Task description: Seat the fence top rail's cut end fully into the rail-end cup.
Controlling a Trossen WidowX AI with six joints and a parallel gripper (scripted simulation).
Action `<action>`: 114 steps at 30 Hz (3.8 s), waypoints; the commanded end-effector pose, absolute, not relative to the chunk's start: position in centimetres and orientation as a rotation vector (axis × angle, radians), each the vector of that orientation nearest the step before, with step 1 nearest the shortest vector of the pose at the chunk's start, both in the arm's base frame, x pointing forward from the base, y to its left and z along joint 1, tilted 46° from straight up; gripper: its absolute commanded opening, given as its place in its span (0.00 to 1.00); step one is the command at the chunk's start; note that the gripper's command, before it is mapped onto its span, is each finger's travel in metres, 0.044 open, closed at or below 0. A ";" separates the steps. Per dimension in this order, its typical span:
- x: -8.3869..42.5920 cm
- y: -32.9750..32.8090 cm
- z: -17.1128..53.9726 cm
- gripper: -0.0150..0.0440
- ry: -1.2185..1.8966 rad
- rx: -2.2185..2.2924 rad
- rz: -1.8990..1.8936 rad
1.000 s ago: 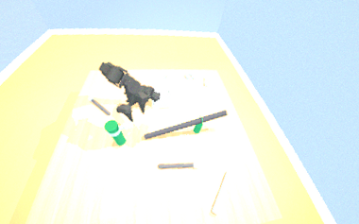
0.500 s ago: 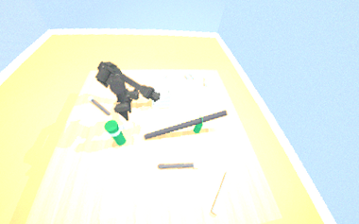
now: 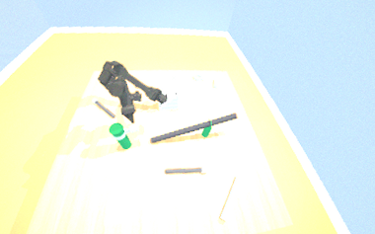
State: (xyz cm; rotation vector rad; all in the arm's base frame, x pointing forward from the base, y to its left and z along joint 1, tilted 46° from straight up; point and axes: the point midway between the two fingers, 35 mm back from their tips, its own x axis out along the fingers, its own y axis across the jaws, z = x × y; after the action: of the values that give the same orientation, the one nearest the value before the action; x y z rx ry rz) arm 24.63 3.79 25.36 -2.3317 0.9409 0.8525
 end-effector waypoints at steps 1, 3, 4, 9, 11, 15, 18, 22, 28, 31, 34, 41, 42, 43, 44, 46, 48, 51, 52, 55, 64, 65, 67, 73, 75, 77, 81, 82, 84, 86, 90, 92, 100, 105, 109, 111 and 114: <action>24.7 2.4 24.0 1.00 0.948 -2.334 0.864; 24.8 2.0 23.5 1.00 0.948 -2.335 0.863; 24.8 2.0 23.5 1.00 0.948 -2.335 0.863; 24.9 1.9 23.4 1.00 0.948 -2.335 0.863; 25.1 1.8 23.2 1.00 0.948 -2.334 0.864; 25.5 1.6 22.7 1.00 0.948 -2.332 0.865; 25.8 1.4 22.4 1.00 0.948 -2.332 0.865; 26.2 1.1 21.9 1.00 0.948 -2.331 0.865; 26.8 0.7 21.2 1.00 0.948 -2.331 0.865; 27.1 0.5 20.9 1.00 0.947 -2.331 0.864; 27.3 0.3 20.6 1.00 0.947 -2.331 0.864; 27.9 -0.3 19.8 1.00 0.947 -2.333 0.861; 28.0 -0.4 19.7 1.00 0.947 -2.333 0.861; 28.1 -0.5 19.6 1.00 0.946 -2.333 0.860; 28.2 -0.6 19.5 1.00 0.946 -2.334 0.860; 28.4 -0.7 19.3 1.00 0.946 -2.335 0.859; 28.5 -0.9 19.1 1.00 0.946 -2.336 0.858; 28.7 -1.1 18.8 1.00 0.946 -2.337 0.856; 28.7 -1.2 18.8 1.00 0.946 -2.337 0.856; 28.7 -1.2 18.8 0.91 0.946 -2.337 0.856; 28.7 -1.2 18.8 0.51 0.946 -2.337 0.856; 28.7 -1.2 18.8 0.47 0.946 -2.337 0.856; 28.7 -1.2 18.8 0.44 0.946 -2.337 0.856; 28.9 -1.1 18.8 0.25 0.955 -2.326 0.828; 29.1 -1.0 18.7 0.25 0.963 -2.318 0.806; 29.3 -1.0 18.7 0.25 0.972 -2.308 0.779; 29.6 -0.9 18.7 0.25 0.985 -2.292 0.740; 29.6 -0.8 18.6 0.25 0.986 -2.289 0.734; 29.8 -0.8 18.6 0.25 0.993 -2.281 0.714; 30.0 -0.8 18.6 0.25 0.999 -2.273 0.695; 30.2 -0.7 18.6 0.25 1.010 -2.258 0.660; 30.4 -0.7 18.6 0.25 1.014 -2.252 0.646; 30.9 -0.5 18.6 0.25 1.034 -2.221 0.578; 31.1 -0.5 18.6 0.25 1.041 -2.211 0.557; 30.9 -0.5 18.6 0.25 1.035 -2.220 0.577; 30.8 -0.6 18.6 0.25 1.031 -2.226 0.589; 30.7 -0.6 18.6 0.25 1.027 -2.233 0.605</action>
State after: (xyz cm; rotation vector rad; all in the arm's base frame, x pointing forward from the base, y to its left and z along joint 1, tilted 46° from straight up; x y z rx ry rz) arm 30.95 -0.48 18.68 -2.2250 1.0275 0.5785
